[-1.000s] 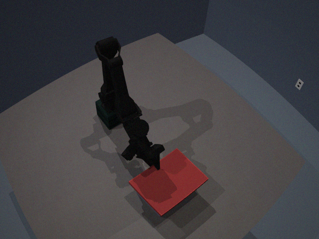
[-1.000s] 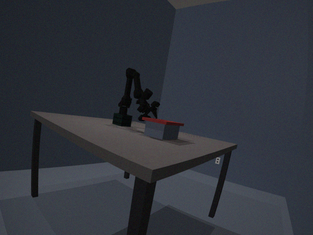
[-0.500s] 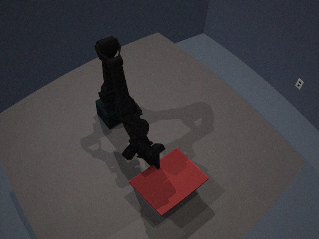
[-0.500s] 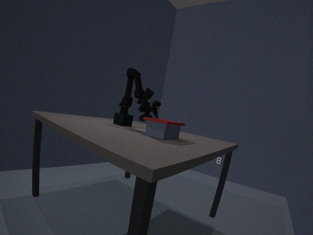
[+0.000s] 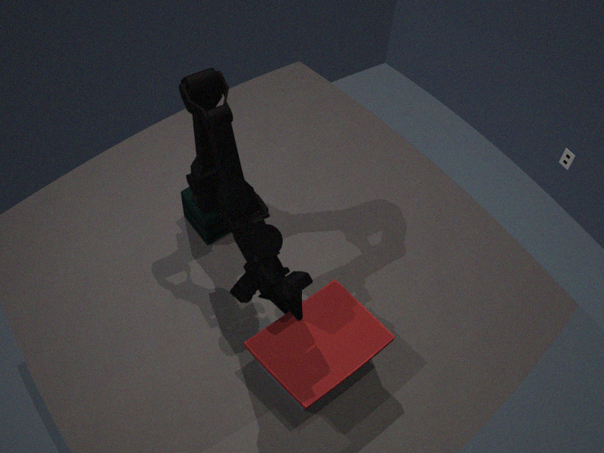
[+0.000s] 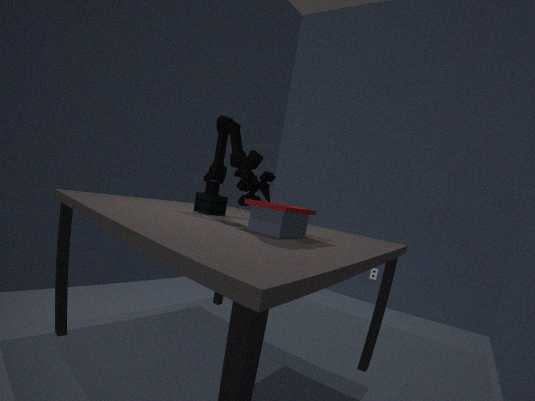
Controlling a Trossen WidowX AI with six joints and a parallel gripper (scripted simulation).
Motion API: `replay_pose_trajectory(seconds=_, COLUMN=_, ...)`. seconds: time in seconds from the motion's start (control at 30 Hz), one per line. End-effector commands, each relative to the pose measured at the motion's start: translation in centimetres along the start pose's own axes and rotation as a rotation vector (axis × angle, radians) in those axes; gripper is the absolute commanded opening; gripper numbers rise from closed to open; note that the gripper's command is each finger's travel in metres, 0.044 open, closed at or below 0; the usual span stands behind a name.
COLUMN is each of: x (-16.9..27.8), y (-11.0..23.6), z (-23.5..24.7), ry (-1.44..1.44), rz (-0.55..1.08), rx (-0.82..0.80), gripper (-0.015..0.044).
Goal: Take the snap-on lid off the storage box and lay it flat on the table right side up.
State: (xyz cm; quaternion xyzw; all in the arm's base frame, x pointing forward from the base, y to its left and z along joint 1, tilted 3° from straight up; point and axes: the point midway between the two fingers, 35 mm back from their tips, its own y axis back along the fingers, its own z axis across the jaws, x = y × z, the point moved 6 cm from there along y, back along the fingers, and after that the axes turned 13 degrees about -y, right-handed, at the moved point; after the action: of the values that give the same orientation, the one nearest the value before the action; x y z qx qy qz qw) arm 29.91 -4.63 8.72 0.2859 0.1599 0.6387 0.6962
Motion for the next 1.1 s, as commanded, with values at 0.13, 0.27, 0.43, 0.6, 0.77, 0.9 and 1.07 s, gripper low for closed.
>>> replay_pose_trajectory(seconds=0.13, x=0.04, y=0.18, z=0.16, ry=0.0, rz=0.0, rx=-0.001, gripper=0.0)
replay_pose_trajectory(seconds=0.27, x=0.06, y=0.24, z=0.21, ry=0.0, rz=0.0, rx=-0.001, gripper=0.0)
replay_pose_trajectory(seconds=0.43, x=0.07, y=0.31, z=0.28, ry=0.0, rz=0.0, rx=-0.001, gripper=0.0)
replay_pose_trajectory(seconds=0.6, x=0.09, y=0.39, z=0.35, ry=0.0, rz=0.0, rx=-0.001, gripper=0.0)
replay_pose_trajectory(seconds=0.77, x=0.11, y=0.46, z=0.41, ry=0.0, rz=0.0, rx=-0.001, gripper=0.0)
replay_pose_trajectory(seconds=0.9, x=0.12, y=0.52, z=0.47, ry=0.0, rz=0.0, rx=-0.001, gripper=0.0)
replay_pose_trajectory(seconds=1.07, x=0.13, y=0.6, z=0.53, ry=0.0, rz=0.0, rx=-0.001, gripper=0.0)
